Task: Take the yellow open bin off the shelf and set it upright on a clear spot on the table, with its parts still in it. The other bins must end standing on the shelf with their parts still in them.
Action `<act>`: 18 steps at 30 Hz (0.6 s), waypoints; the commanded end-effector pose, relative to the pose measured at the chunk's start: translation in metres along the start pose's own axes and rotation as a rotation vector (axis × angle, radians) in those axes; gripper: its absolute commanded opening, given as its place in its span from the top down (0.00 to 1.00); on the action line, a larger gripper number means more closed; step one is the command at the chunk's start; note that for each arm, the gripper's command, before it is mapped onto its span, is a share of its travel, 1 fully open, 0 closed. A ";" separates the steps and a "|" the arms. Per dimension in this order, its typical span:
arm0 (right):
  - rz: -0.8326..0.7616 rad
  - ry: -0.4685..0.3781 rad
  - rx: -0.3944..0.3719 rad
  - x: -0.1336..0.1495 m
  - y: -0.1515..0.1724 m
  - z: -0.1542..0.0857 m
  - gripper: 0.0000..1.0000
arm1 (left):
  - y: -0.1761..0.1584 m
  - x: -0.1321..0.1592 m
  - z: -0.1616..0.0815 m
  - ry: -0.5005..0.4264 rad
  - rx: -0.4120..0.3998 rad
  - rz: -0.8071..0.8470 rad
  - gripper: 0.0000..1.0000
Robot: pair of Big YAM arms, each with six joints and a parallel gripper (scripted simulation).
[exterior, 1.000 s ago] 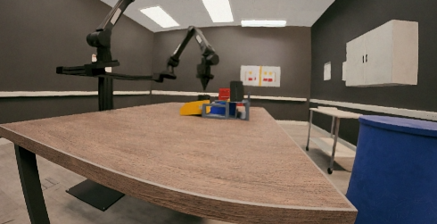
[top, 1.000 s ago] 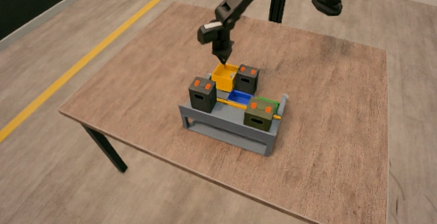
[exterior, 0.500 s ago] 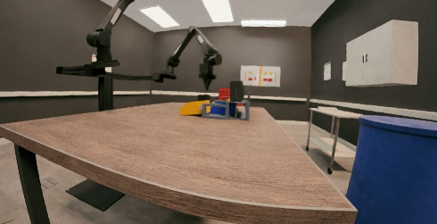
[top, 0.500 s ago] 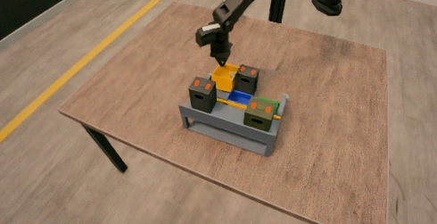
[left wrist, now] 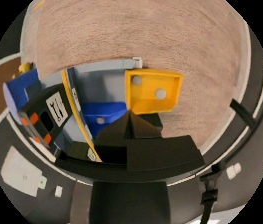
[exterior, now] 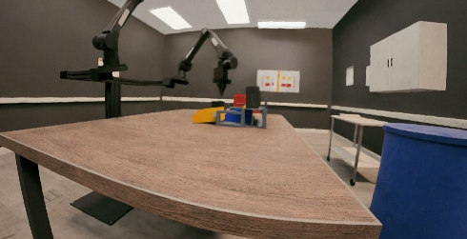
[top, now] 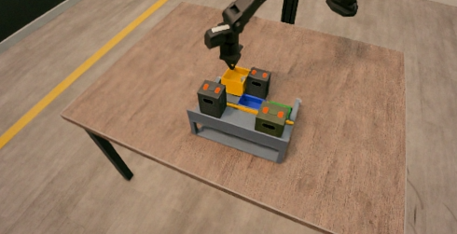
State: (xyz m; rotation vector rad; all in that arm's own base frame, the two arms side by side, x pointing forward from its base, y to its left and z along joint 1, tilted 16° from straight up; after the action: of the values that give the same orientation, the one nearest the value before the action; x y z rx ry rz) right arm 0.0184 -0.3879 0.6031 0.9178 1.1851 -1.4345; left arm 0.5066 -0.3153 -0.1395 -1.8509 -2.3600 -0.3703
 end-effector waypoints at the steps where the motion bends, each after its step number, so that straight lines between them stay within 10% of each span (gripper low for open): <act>1: 0.011 -0.040 0.015 -0.011 -0.005 -0.007 0.00 | 0.019 -0.007 -0.006 -0.018 -0.017 -0.010 1.00; 18: 0.011 -0.040 0.015 -0.011 -0.005 -0.007 0.00 | 0.019 -0.007 -0.004 -0.018 -0.018 -0.012 1.00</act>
State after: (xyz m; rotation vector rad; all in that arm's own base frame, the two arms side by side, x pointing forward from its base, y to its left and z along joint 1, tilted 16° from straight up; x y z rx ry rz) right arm 0.0184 -0.3879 0.6031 0.9178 1.1851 -1.4345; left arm 0.5074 -0.3152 -0.1390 -1.8511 -2.3605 -0.3711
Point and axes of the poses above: on each arm, the point where the finger pads meet when closed, its own z axis out along the fingers, its own y axis across the jaws, x = y × z, the point moved 5 cm from there along -z, back along the fingers, and after that the axes turned 11 degrees about -z, right-handed, at the moved point
